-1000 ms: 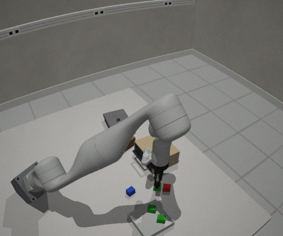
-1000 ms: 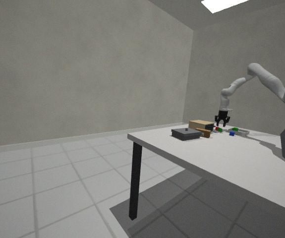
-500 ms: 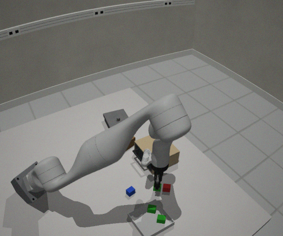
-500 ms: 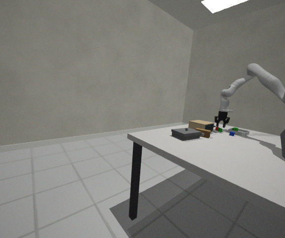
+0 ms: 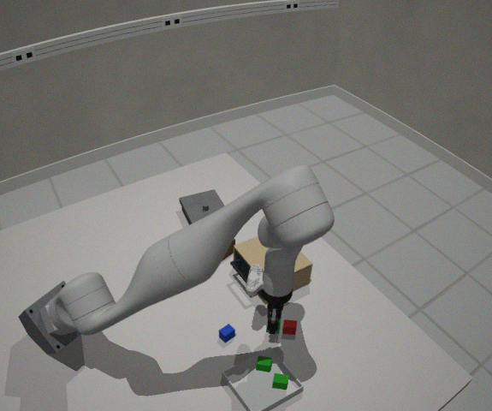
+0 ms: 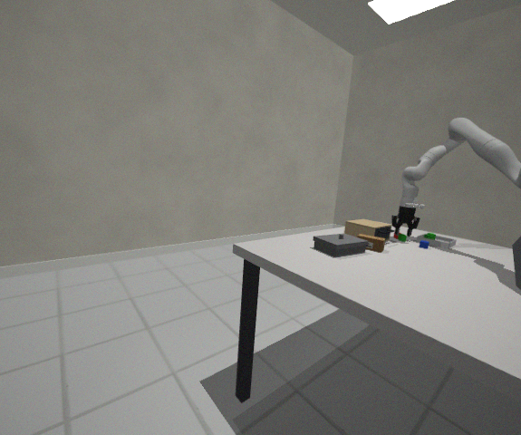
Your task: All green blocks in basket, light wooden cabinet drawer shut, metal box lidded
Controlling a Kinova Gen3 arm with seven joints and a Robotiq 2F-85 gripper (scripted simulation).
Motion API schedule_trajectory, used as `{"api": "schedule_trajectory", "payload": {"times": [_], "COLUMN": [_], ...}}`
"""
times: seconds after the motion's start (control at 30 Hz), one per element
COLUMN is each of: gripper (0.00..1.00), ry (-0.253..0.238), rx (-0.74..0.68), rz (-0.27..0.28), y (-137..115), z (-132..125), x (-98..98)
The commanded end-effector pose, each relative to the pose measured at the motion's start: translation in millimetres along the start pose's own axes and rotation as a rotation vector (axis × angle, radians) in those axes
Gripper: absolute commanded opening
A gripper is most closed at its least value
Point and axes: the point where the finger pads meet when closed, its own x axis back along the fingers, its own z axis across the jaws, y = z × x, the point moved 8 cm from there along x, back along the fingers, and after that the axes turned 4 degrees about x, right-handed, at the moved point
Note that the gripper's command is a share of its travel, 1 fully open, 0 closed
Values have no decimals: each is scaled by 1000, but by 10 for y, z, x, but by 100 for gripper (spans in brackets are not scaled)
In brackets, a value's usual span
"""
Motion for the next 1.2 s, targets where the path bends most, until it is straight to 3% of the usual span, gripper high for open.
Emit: {"api": "schedule_trajectory", "payload": {"times": [0.0, 0.43, 1.17], "gripper": [65, 65, 65], "ry": [-2, -1, 0], "rx": [-1, -2, -4], "rz": [-3, -4, -6], "y": [8, 15, 23], "z": [-6, -2, -5], "x": [-57, -183, -199]}}
